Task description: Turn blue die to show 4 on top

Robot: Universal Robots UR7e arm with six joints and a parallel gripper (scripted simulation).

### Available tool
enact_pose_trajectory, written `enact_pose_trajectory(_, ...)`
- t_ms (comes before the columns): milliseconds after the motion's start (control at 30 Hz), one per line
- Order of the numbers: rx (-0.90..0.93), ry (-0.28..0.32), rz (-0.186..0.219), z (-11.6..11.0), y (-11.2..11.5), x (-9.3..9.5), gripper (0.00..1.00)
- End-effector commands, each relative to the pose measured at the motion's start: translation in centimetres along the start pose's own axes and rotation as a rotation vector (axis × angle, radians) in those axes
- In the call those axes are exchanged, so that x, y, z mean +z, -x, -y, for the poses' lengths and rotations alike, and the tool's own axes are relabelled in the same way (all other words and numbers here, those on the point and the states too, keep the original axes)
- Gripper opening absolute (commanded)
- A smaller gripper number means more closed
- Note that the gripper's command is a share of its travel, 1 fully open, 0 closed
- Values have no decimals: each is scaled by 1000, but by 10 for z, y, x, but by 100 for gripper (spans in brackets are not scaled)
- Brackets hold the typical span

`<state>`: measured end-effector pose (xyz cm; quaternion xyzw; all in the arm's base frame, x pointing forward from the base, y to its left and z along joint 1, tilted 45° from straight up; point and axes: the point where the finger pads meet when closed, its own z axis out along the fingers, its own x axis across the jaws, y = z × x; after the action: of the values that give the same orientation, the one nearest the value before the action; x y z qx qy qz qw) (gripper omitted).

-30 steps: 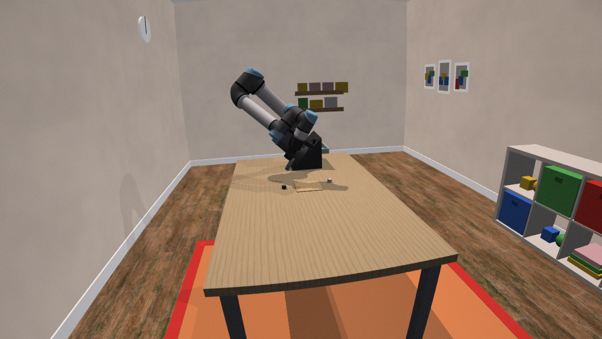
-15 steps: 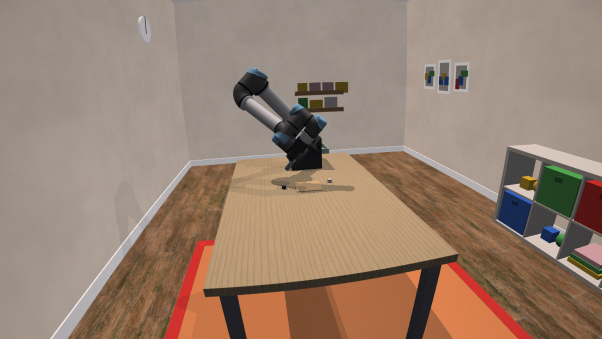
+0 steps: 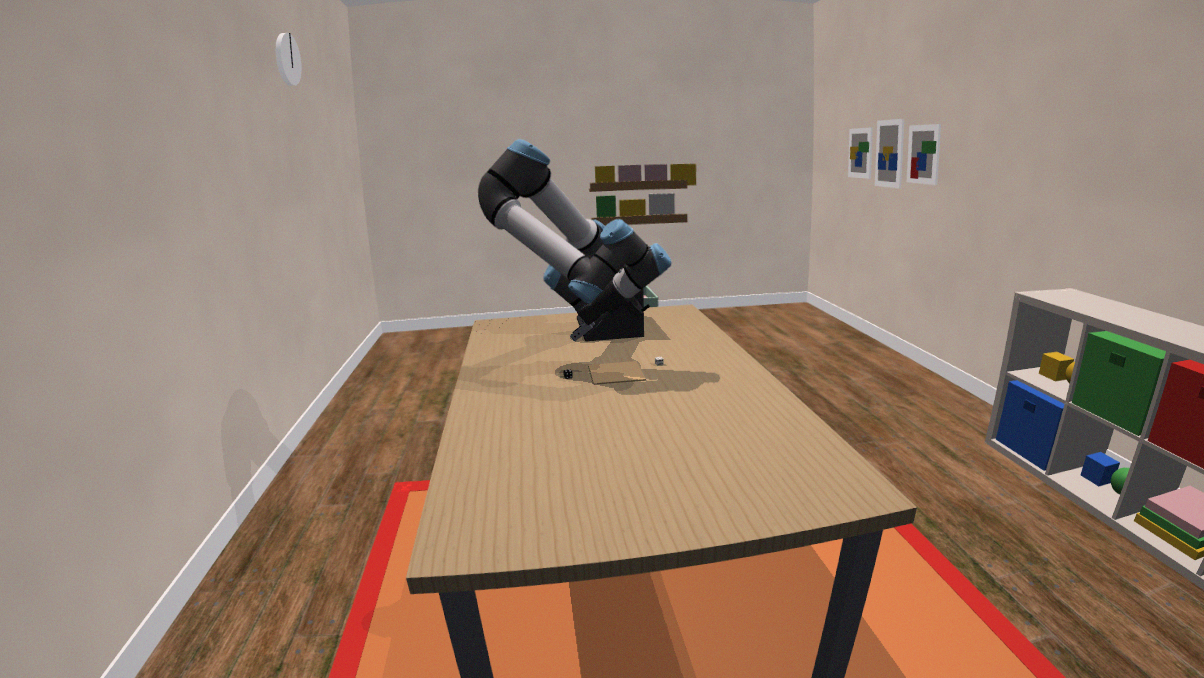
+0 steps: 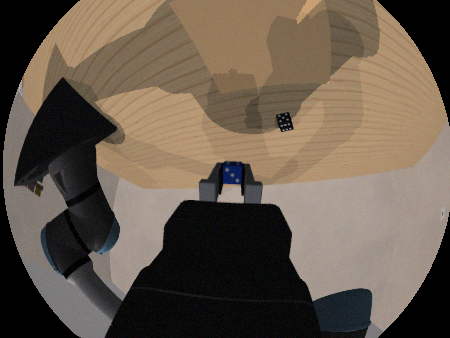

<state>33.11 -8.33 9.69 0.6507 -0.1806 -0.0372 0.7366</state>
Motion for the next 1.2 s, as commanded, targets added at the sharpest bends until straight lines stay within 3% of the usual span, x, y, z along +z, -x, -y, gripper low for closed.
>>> enact_pose_trajectory(0, 13, 121, 1, -1, 2, 0, 40)
enact_pose_trajectory(233, 13, 155, -5, -1, 1, -1, 40)
enact_pose_trajectory(900, 12, 173, 3, 1, 1, 1, 40)
enact_pose_trajectory(1167, 12, 181, 8, 22, 1, 18, 40)
